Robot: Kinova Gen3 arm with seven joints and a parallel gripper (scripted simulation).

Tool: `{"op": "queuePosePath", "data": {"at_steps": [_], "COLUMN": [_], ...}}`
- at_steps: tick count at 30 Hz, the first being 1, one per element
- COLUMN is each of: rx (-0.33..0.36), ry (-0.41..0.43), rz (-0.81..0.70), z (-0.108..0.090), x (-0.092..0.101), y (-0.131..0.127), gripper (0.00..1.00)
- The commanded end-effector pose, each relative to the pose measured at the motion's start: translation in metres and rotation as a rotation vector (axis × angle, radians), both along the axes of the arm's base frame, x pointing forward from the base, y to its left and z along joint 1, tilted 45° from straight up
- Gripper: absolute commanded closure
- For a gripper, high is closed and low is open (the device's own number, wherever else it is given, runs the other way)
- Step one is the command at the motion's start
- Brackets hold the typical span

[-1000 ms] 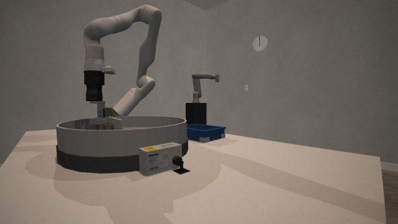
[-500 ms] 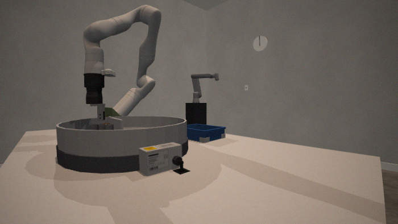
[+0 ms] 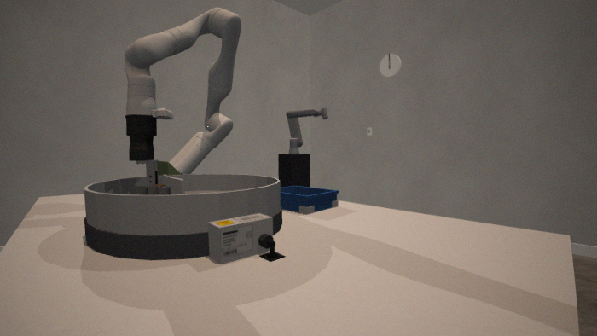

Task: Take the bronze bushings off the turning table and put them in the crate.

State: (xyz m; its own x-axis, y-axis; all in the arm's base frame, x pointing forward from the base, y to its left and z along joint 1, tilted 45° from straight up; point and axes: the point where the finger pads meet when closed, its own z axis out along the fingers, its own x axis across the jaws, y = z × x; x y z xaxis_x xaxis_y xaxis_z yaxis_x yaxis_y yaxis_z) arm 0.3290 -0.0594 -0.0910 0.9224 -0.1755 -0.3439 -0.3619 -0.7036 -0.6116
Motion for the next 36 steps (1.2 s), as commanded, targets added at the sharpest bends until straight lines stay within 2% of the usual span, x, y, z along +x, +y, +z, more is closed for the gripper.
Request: {"op": "queuePosePath", "data": {"at_steps": [1, 36], "rx": [-0.001, -0.001], "ry": [-0.001, -0.001], "rz": [-0.001, -0.001], "z": [-0.001, -0.012], "x": [0.0, -0.002], "y": [0.001, 0.011], "gripper": [0.6, 0.6]}}
